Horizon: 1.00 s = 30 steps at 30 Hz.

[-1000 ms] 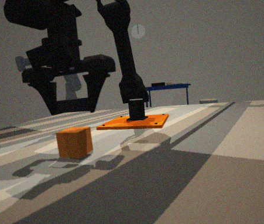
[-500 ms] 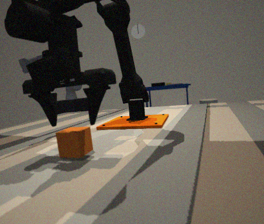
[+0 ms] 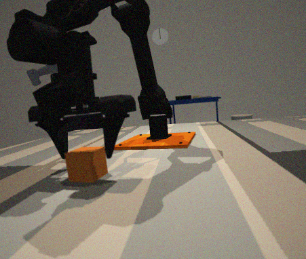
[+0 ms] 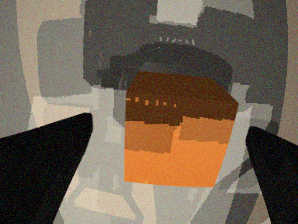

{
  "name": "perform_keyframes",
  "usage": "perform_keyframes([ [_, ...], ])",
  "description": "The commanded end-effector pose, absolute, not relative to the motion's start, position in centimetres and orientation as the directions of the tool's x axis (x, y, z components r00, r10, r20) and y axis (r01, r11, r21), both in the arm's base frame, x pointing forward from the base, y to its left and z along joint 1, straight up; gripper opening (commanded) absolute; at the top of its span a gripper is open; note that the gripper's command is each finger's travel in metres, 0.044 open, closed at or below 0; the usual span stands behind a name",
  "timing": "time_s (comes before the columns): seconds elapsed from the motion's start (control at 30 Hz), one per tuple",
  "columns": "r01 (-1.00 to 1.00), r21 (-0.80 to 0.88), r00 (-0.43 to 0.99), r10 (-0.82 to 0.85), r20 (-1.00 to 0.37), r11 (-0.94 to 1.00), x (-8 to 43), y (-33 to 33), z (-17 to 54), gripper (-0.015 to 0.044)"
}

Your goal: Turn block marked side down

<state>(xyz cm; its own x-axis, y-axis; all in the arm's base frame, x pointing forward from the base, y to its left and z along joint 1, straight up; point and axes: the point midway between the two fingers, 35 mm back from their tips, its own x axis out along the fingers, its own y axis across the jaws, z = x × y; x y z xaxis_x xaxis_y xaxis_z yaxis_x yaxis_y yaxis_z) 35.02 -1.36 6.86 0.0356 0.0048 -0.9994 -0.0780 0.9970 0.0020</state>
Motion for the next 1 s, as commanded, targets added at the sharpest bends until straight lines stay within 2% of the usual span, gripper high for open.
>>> perform_keyframes([
  [0.0, -0.075, -0.001, 0.026, 0.001, -1.000, 0.997, 34.84, -1.40, 6.18, 0.0440],
  [0.23, -0.075, -0.001, 0.026, 0.001, -1.000, 0.997, 34.84, -1.40, 6.18, 0.0256],
  [0.9, -0.075, -0.001, 0.026, 0.001, -1.000, 0.997, 34.84, -1.40, 6.18, 0.0123],
  [0.97, -0.075, -0.001, 0.026, 0.001, -1.000, 0.997, 34.85, -1.41, 6.57, 0.0070],
])
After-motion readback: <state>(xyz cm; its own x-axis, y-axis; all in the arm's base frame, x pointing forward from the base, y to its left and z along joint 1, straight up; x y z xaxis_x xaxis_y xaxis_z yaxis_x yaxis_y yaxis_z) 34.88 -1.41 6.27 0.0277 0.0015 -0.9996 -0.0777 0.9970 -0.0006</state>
